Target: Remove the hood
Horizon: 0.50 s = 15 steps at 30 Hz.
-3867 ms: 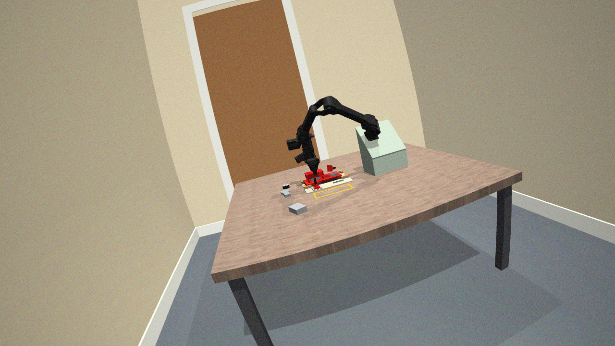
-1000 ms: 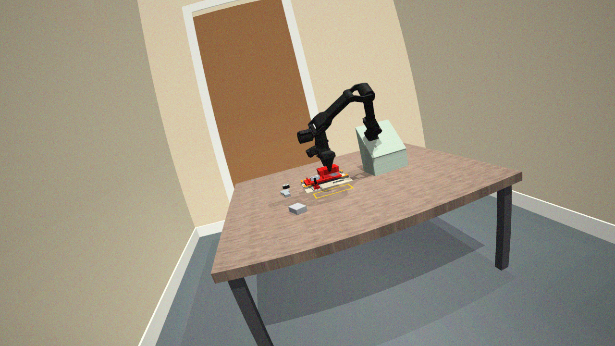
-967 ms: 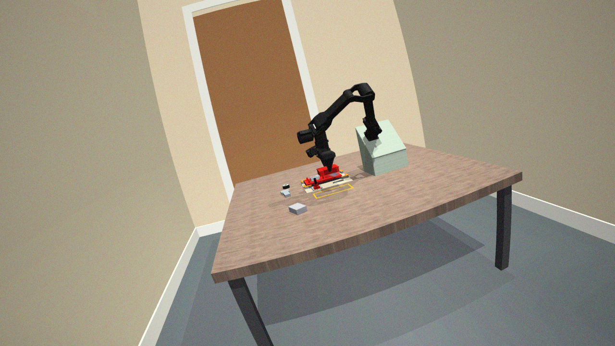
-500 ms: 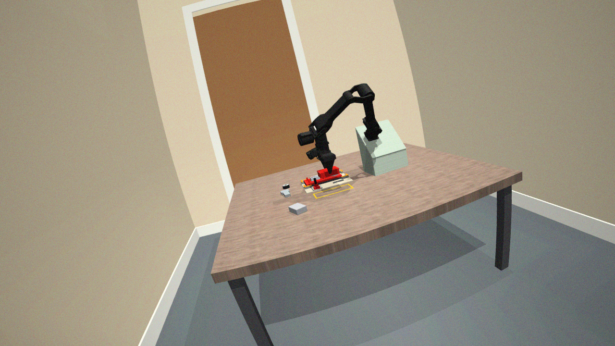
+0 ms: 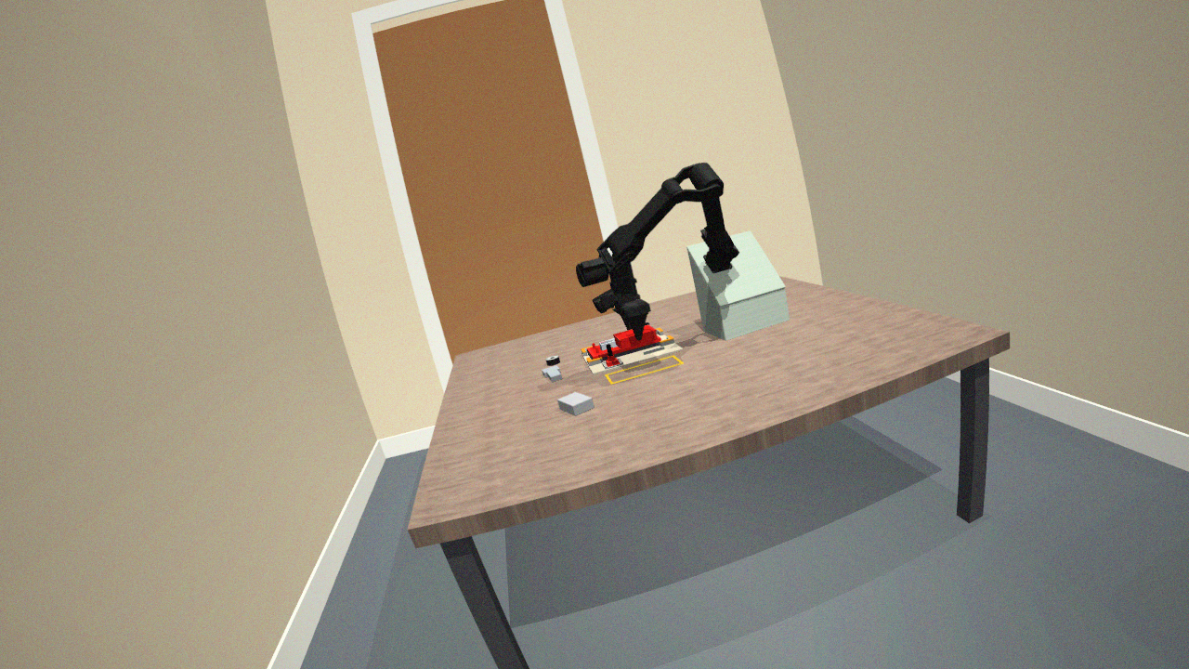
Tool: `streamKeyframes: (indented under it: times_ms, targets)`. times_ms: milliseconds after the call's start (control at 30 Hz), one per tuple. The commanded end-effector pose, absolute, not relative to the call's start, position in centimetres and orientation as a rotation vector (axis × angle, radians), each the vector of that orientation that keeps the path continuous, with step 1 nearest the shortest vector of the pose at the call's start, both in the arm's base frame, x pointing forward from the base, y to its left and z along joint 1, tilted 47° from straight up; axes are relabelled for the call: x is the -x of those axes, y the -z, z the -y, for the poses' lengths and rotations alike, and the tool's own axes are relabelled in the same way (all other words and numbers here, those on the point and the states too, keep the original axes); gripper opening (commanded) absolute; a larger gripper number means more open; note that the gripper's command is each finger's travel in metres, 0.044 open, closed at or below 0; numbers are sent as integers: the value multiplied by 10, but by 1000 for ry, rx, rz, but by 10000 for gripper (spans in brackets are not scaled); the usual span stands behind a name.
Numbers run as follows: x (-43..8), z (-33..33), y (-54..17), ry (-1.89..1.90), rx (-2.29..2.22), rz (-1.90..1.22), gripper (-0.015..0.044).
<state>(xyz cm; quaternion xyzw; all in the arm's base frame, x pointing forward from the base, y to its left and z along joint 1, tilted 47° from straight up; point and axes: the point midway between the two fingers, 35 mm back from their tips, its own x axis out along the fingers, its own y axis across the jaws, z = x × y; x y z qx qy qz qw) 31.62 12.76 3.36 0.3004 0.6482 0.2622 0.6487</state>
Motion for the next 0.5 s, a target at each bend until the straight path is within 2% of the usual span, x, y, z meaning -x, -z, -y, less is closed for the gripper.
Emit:
streamKeyframes:
  times_ms: [0, 467]
  targets:
    - [-316, -130, -30, -590, -686, -1478, 0]
    - [-316, -137, -23, -590, -685, -1478, 0]
